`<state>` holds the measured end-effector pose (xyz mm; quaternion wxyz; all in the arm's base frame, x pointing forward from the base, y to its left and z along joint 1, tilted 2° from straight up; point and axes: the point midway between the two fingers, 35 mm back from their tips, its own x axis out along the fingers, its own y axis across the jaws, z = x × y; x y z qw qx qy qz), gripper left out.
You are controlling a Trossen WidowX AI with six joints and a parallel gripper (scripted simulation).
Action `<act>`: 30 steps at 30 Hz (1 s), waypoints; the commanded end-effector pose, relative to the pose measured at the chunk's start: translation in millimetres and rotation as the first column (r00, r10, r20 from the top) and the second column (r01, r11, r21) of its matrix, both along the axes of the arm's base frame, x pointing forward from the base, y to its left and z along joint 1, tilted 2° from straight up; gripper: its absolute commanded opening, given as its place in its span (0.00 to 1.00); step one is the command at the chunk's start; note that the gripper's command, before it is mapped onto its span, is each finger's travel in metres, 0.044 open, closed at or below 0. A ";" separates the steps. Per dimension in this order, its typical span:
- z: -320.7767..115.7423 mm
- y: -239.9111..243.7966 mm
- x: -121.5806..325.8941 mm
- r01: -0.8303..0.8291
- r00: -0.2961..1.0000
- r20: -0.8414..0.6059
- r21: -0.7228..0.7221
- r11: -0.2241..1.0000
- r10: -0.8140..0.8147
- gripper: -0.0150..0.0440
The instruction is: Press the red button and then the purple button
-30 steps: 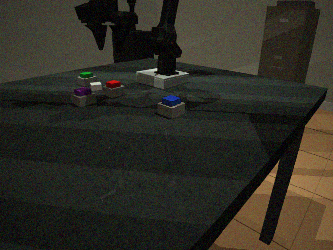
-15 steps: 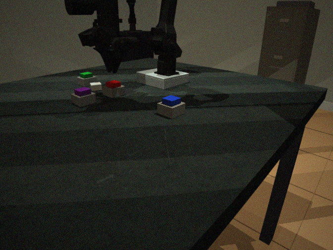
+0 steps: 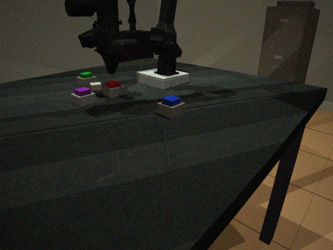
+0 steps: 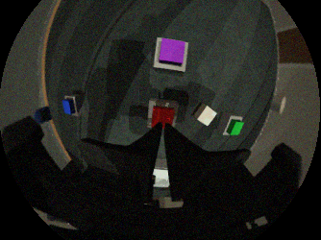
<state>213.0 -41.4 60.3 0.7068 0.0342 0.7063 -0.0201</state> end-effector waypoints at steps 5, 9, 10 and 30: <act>-14.3 0.2 -1.9 -0.004 1.000 -0.010 -0.002 1.000 0.004 0.29; -20.9 0.3 -2.1 -0.004 1.000 -0.010 -0.002 1.000 0.004 0.29; -22.6 0.3 -2.1 -0.004 1.000 -0.010 -0.002 1.000 0.004 0.29; -33.1 0.7 -2.9 -0.004 1.000 -0.010 -0.002 1.000 0.004 0.29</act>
